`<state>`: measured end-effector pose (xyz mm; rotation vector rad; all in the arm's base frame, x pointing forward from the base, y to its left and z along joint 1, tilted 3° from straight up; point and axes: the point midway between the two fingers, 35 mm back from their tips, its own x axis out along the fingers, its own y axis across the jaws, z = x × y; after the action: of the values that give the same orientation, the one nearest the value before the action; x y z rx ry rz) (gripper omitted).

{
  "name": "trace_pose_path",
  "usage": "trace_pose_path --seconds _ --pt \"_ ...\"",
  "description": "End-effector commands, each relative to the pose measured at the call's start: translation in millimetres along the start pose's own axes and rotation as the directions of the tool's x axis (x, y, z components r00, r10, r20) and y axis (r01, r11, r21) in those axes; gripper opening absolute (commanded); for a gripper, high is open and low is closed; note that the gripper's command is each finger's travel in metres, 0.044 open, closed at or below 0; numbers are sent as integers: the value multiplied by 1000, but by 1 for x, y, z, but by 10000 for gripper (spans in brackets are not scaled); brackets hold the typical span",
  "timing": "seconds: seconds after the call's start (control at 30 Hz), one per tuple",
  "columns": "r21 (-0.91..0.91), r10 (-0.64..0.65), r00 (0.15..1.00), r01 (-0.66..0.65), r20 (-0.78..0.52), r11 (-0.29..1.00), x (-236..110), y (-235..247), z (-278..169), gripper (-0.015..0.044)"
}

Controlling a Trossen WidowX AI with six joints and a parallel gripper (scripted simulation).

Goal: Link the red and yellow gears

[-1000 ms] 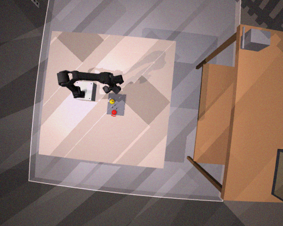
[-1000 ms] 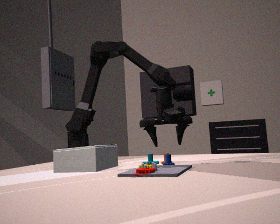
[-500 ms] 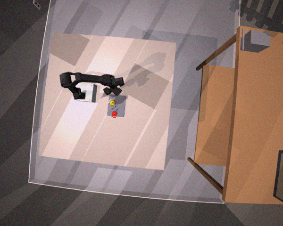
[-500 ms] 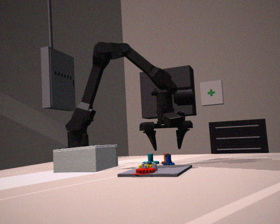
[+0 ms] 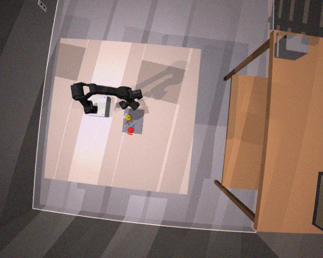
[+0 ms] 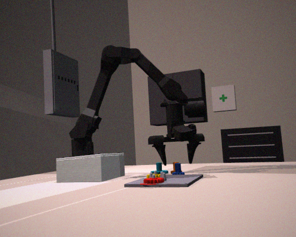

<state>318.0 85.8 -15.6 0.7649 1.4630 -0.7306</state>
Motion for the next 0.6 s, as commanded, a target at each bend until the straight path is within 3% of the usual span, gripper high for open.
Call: trace_pose_path --seconds 0.0,0.23,0.57 --pt "7 -4 1000 4 -6 1000 8 -1 -1 440" --pt "7 -4 1000 4 -6 1000 8 -1 -1 440" --pt "7 -4 1000 4 -6 1000 8 -1 -1 177"
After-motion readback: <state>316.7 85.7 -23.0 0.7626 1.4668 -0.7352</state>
